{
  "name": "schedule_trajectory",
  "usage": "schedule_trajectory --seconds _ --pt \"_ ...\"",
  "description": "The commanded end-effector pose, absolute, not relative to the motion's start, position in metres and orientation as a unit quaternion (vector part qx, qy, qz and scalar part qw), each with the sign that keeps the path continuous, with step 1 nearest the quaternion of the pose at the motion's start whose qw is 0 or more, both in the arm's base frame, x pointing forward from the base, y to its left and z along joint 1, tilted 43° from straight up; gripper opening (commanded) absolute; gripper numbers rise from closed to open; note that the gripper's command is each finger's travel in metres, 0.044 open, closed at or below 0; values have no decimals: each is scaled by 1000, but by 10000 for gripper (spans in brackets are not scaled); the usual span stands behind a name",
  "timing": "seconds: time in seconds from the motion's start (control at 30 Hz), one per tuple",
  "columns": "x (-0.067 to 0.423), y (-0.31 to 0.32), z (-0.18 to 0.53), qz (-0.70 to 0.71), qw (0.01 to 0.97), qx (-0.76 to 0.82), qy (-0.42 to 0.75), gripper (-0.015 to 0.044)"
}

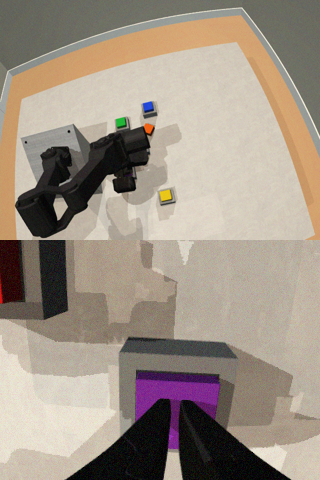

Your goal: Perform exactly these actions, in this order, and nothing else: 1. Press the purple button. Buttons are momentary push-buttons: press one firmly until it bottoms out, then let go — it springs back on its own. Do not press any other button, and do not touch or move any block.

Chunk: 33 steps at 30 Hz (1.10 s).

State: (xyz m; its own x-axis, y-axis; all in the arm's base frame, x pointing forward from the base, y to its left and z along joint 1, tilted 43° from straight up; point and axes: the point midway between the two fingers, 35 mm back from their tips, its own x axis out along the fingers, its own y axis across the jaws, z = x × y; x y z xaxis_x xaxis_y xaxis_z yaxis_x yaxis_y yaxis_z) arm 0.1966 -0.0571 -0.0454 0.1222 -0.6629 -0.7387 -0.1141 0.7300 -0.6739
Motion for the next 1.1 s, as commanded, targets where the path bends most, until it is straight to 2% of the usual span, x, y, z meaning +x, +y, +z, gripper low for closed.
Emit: schedule_trajectory --seconds 0.0,0.43,0.7,0.8,1.07 --pt "193 -59 -46 -201 678 -311 635 20" --pt "193 -59 -46 -201 678 -311 635 20" --pt "190 -37 -22 -201 679 -310 635 20" --pt "203 -20 -26 -195 681 -307 635 99" --pt "239 84 -66 -180 685 -299 639 309"
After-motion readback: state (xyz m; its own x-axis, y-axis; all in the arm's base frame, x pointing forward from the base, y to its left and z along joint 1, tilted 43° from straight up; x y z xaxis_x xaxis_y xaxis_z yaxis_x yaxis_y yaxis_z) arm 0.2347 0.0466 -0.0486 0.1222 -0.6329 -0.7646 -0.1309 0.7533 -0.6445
